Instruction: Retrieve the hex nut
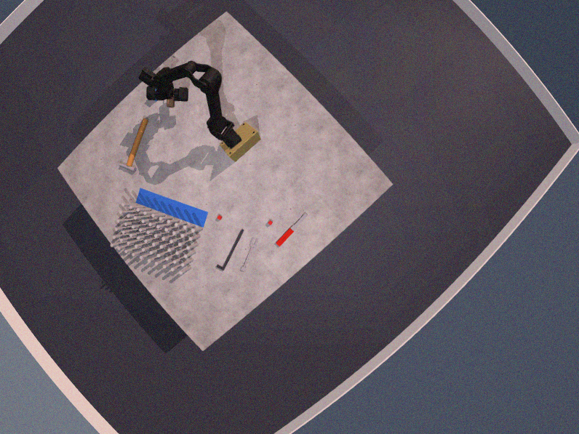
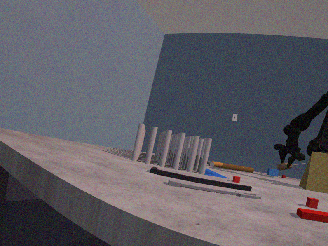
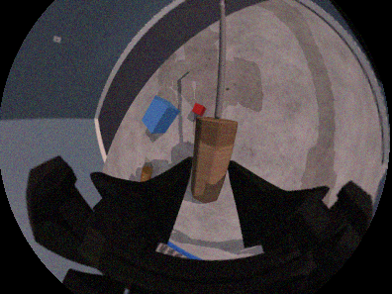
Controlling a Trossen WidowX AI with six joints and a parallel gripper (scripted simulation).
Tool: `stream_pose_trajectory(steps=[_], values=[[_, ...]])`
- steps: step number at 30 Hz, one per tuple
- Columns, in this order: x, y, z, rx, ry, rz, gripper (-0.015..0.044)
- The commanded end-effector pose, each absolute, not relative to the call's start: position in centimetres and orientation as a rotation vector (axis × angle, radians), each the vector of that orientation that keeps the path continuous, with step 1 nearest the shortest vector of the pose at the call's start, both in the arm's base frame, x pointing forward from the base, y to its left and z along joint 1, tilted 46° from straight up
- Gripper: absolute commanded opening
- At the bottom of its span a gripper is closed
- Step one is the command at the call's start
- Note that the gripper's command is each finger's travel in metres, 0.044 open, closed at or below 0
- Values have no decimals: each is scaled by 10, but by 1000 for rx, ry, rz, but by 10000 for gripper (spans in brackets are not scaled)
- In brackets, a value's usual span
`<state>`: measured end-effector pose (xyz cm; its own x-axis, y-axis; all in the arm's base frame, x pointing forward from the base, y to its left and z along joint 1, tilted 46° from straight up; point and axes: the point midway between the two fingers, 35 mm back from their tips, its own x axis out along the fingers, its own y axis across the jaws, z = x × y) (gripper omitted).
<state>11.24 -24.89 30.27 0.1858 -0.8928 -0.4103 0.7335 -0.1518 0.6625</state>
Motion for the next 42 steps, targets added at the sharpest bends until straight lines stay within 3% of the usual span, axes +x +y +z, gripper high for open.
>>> stream_pose_trajectory(steps=[1,13,42], values=[[111,-247,305,1053,-328,-1413,0],[105,-246,304,1328,-634,-1333,0],[110,-272,281,1326,-633,-1337,0]])
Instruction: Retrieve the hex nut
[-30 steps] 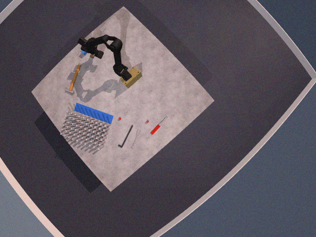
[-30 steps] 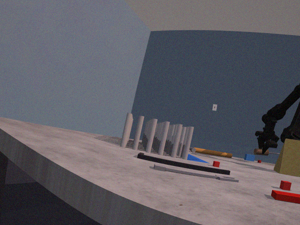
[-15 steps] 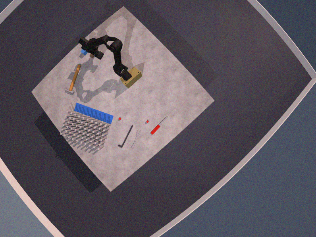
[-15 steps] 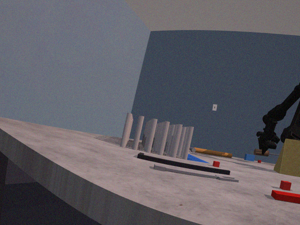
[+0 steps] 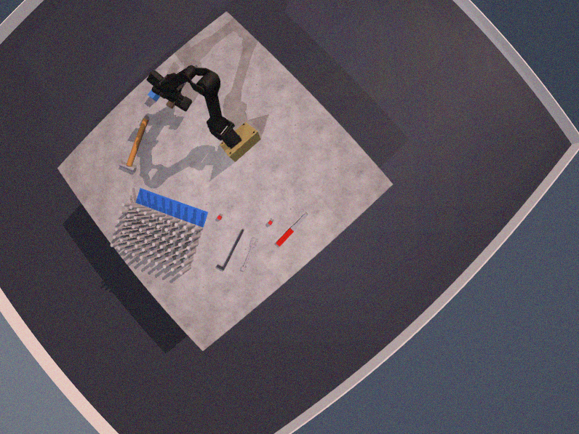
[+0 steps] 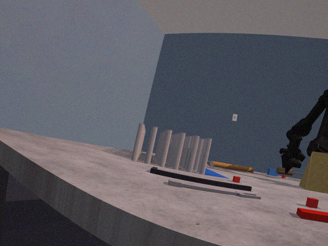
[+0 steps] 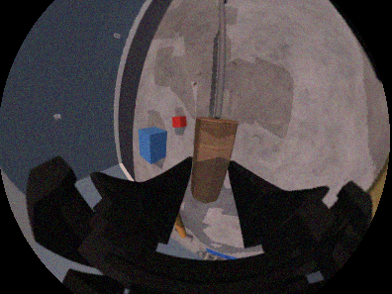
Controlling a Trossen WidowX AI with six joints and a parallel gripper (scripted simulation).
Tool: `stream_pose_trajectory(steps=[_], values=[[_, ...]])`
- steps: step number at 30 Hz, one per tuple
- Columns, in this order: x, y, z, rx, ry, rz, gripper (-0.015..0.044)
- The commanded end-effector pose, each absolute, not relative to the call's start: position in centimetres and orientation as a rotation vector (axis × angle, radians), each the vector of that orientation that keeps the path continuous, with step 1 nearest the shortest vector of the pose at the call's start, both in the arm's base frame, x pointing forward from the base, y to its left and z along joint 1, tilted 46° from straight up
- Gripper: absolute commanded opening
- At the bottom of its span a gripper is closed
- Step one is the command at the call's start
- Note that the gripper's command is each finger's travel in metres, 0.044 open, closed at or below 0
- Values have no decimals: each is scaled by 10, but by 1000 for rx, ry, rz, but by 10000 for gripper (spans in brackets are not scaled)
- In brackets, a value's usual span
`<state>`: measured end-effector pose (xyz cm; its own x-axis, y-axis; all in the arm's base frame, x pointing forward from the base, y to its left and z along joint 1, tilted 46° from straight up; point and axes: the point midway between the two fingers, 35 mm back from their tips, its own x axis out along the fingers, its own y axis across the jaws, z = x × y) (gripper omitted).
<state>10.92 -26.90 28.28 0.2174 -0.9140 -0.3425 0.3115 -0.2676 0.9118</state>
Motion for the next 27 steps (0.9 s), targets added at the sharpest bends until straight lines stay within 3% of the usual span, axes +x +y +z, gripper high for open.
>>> stream_pose_trajectory(steps=[1,27], values=[[110,-273,280,1327,-633,-1337,0],[111,-290,261,1324,-683,-1303,0]])
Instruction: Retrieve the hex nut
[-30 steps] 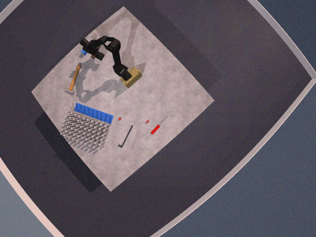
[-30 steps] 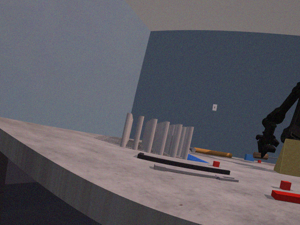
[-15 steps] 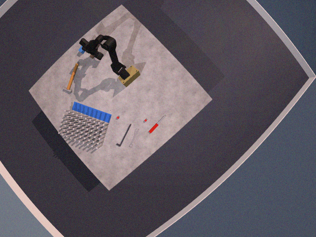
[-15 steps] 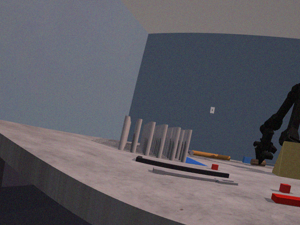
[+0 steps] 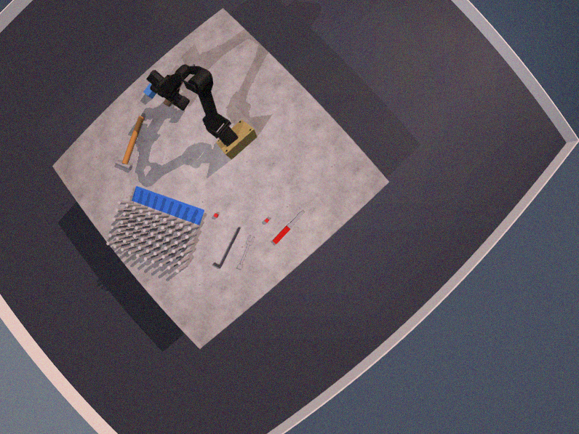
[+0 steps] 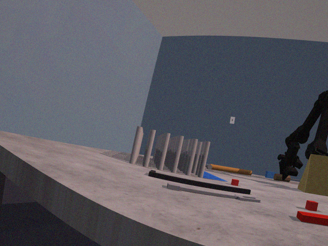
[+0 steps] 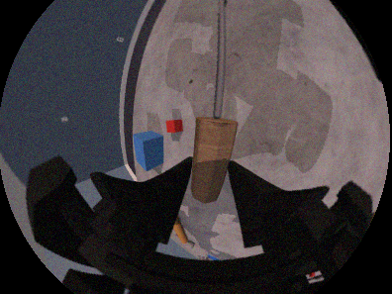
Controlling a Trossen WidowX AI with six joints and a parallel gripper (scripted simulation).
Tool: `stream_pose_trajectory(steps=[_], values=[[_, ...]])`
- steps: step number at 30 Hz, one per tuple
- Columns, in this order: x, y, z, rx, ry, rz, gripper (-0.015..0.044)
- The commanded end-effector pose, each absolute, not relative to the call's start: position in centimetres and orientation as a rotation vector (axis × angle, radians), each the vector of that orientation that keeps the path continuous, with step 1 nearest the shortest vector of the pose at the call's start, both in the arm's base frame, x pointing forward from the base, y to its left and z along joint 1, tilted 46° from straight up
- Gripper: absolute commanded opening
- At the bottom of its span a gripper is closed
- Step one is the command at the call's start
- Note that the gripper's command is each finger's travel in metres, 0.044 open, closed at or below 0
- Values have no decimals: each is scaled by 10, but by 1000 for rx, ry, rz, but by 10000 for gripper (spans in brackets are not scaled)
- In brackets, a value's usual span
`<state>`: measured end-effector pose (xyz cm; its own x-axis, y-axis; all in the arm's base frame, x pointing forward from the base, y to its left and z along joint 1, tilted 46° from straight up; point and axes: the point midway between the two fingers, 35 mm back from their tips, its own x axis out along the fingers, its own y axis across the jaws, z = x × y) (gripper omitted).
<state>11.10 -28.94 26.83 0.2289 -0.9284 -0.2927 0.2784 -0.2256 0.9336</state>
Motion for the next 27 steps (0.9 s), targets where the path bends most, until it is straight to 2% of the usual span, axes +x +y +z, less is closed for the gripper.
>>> stream_pose_trajectory(steps=[1,25,27], values=[[111,-290,261,1323,-687,-1300,0],[111,-290,261,1289,-760,-1233,0],[111,-290,267,1287,-764,-1229,52]])
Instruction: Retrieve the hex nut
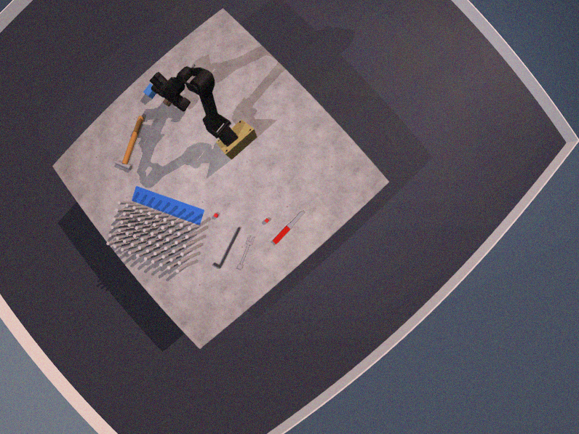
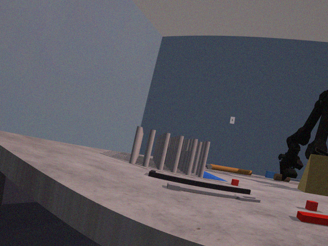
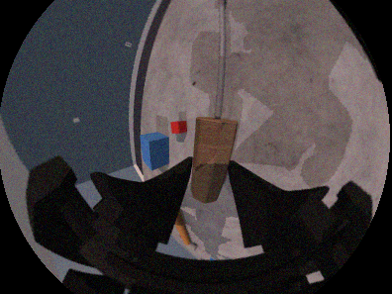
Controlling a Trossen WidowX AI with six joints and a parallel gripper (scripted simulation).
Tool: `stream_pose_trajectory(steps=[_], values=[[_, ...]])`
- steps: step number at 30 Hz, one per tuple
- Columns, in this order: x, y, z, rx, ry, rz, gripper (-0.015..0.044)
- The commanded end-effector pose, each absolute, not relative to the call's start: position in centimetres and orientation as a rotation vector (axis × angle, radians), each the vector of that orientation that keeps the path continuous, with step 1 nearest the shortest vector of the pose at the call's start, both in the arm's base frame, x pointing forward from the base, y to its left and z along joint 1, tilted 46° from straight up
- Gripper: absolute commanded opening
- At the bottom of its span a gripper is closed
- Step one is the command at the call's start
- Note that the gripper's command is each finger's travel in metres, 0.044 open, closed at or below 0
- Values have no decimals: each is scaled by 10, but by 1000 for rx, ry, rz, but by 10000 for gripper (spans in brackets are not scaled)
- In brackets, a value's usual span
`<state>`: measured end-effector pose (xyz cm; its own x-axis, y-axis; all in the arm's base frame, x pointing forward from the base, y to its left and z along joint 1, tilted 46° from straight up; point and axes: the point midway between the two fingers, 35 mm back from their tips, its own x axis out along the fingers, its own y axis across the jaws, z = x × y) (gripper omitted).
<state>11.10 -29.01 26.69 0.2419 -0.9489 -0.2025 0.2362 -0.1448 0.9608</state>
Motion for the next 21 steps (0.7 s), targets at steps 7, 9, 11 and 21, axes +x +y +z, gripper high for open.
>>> stream_pose_trajectory(steps=[7,9,11,21], values=[[111,-290,267,1287,-764,-1229,236],[111,-290,267,1287,-764,-1229,289],[111,-290,267,1287,-764,-1229,341],[107,-242,320,1284,-777,-1209,440]])
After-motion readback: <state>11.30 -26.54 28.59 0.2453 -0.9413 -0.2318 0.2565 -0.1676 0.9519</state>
